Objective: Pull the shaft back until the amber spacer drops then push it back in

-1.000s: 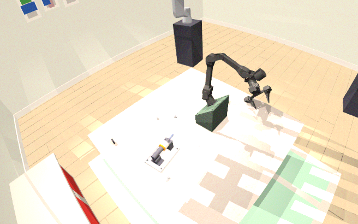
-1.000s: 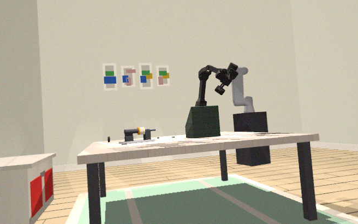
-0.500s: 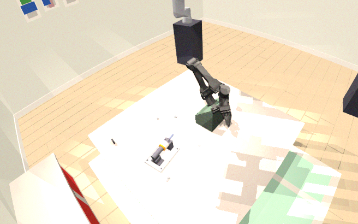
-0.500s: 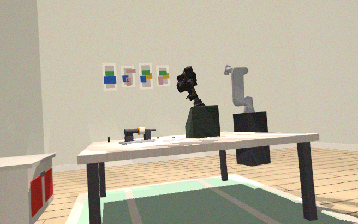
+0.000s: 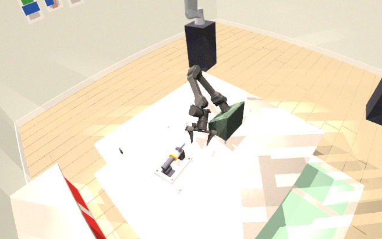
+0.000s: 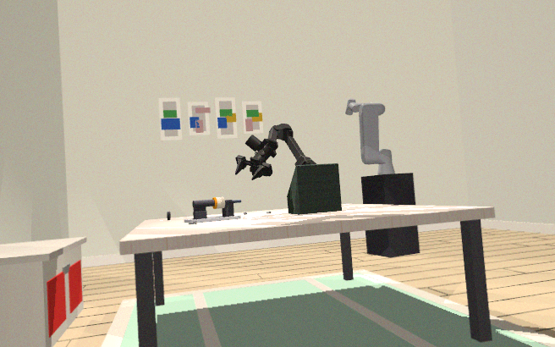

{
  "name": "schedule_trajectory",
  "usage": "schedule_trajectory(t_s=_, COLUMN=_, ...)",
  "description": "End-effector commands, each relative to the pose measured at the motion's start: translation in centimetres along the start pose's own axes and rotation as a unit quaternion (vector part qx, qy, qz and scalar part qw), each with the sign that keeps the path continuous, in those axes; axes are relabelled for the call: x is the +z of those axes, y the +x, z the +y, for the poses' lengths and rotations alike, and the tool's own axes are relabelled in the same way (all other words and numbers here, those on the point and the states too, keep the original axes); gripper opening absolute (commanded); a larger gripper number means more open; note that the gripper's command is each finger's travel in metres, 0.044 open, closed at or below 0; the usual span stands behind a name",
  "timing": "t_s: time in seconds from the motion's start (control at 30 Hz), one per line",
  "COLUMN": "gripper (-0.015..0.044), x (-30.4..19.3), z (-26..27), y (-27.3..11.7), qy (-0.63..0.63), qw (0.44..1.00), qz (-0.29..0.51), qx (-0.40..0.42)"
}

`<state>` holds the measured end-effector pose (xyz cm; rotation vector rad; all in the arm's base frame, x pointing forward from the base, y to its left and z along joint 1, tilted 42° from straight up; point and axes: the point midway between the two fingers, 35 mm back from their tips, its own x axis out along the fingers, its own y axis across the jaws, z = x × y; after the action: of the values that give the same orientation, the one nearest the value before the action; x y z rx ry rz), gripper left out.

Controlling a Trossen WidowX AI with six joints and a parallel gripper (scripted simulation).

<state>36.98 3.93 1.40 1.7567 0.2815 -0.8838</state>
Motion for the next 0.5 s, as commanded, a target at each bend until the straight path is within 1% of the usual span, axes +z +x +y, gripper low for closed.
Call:
schedule_trajectory(t_s=0.0, gripper=0.0440, x=6.0, z=2.7, y=0.1, qy=0.126, qw=0.991, qz=-0.034, qx=0.033)
schedule_trajectory(t_s=0.2, gripper=0.0440, x=15.3, z=5.4, y=-1.2, qy=0.299, qw=0.945, qz=-0.085, qx=0.102)
schedule_trajectory(t_s=0.27, gripper=0.0440, x=16.1, z=5.4, y=-1.3, qy=0.316, qw=0.938, qz=-0.090, qx=0.110)
schedule_trajectory(t_s=0.47, gripper=0.0440, x=16.1, z=5.4, y=-1.3, qy=0.316, qw=0.938, qz=-0.090, qx=0.110)
